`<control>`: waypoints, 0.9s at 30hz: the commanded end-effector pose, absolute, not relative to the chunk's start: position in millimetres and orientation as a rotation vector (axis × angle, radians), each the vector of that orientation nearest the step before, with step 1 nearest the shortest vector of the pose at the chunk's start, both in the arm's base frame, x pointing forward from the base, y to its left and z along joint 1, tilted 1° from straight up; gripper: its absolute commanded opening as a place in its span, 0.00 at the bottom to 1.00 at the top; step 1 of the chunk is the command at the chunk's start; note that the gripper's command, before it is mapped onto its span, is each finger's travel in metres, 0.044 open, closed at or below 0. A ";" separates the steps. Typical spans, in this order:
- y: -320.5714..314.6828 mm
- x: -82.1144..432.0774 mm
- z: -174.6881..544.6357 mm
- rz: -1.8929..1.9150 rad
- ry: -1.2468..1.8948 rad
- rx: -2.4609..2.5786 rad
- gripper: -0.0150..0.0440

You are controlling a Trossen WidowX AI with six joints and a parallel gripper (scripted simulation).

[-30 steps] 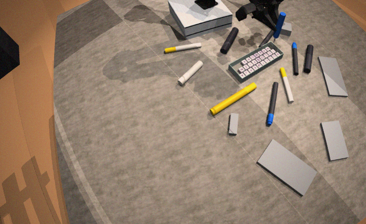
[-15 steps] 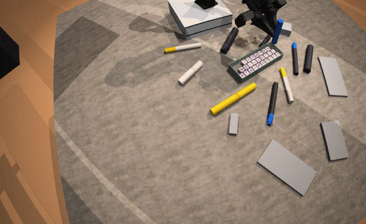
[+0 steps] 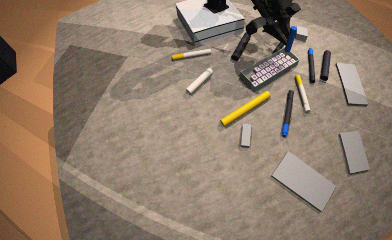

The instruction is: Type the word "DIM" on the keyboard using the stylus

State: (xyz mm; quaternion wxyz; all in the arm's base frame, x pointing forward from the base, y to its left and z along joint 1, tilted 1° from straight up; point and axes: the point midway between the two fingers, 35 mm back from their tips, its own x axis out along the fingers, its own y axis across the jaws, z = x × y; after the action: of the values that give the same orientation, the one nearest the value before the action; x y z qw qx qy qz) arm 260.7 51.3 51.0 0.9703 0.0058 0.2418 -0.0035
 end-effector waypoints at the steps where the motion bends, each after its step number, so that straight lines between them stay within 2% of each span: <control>1: 50.8 259.8 49.5 -0.008 0.491 0.012 0.39; 27: 51.9 259.9 43.1 -0.008 0.491 0.012 0.39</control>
State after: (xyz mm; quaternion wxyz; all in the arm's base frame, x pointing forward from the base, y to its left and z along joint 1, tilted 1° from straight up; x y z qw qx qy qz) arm 261.0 53.1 45.8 0.9703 0.0050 0.2419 -0.0007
